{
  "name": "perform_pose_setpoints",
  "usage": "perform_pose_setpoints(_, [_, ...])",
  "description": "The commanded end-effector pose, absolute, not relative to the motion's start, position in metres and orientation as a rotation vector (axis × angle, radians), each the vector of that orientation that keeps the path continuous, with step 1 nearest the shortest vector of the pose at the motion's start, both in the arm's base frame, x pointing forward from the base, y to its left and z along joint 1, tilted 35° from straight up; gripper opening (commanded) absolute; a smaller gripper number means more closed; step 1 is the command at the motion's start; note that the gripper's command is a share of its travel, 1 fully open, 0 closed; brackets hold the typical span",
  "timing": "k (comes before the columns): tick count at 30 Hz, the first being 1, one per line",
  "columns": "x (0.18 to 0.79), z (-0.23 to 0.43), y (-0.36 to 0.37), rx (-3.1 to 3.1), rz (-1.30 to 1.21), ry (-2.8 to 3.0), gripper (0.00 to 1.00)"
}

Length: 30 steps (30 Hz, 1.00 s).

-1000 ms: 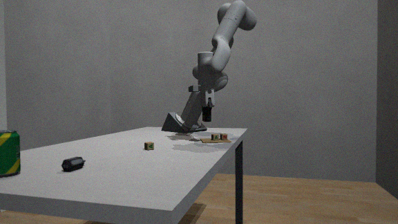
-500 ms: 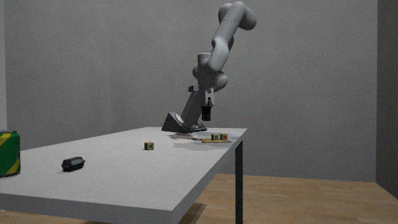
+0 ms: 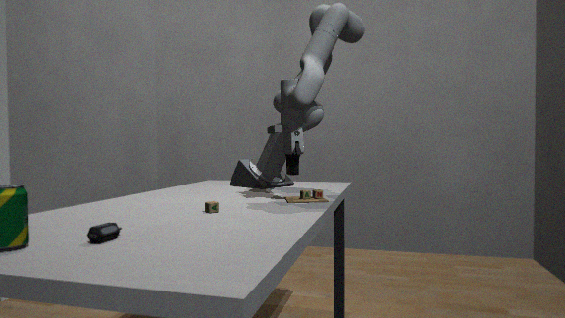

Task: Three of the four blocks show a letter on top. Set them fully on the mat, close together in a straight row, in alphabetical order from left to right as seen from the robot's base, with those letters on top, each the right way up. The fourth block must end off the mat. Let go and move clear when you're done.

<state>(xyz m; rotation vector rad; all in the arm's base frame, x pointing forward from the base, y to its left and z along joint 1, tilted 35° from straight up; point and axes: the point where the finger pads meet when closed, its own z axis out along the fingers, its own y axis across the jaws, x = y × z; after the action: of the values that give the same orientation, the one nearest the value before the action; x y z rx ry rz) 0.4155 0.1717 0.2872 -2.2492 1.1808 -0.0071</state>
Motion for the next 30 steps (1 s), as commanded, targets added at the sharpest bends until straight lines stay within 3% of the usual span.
perform_pose_setpoints(1, [0.420,0.276,0.179,-2.247,-0.008,1.179,0.28])
perform_pose_setpoints(30, [0.437,0.218,0.214,-2.247,-0.008,1.180,0.28])
